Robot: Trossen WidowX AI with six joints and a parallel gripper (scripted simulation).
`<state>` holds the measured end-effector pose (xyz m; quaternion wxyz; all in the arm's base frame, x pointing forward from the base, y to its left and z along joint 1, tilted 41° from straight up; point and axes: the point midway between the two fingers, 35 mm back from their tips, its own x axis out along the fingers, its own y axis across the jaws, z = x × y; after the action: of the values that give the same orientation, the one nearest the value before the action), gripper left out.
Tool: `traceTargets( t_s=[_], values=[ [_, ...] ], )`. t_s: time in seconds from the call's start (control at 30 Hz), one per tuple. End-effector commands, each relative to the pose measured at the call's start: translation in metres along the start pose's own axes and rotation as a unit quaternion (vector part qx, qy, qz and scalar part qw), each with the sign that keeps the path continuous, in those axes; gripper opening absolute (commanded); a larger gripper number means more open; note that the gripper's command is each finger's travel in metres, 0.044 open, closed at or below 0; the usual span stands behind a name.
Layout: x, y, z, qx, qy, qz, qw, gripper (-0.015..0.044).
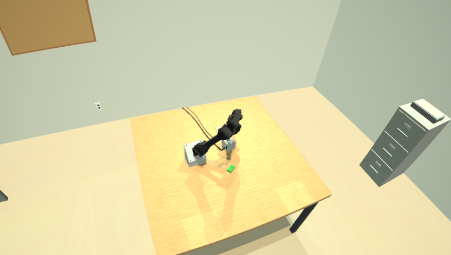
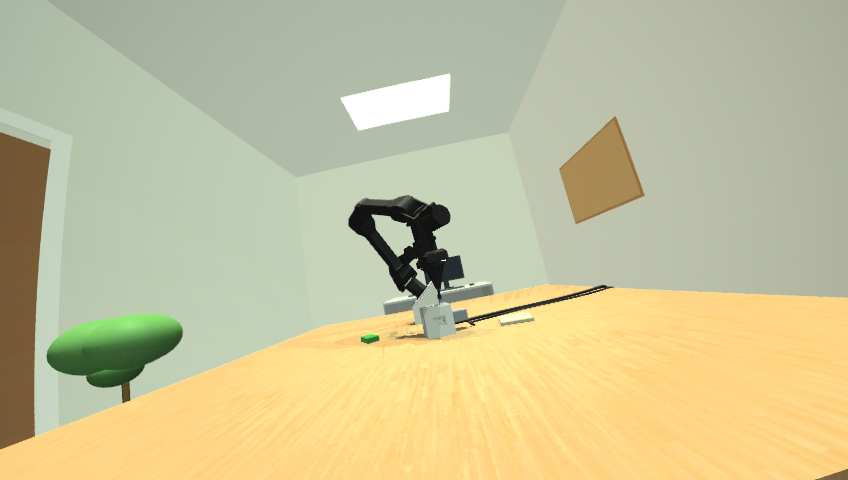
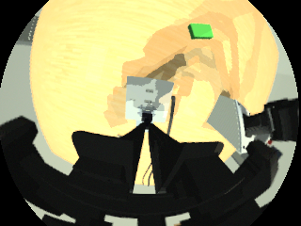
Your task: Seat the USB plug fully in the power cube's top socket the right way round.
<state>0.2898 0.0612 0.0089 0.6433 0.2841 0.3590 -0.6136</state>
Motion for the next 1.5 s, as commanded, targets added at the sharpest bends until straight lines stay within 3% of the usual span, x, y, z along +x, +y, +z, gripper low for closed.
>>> traceTargets(
  t_s=[0.0,1.47],
  values=[
    [0.0005,0.0,-0.0004,-0.002,0.001,0.0,1.0,0.0],
    [0.0058,0.0,0.0001,-0.002,0.001,0.0,1.0,0.0]
  ],
)
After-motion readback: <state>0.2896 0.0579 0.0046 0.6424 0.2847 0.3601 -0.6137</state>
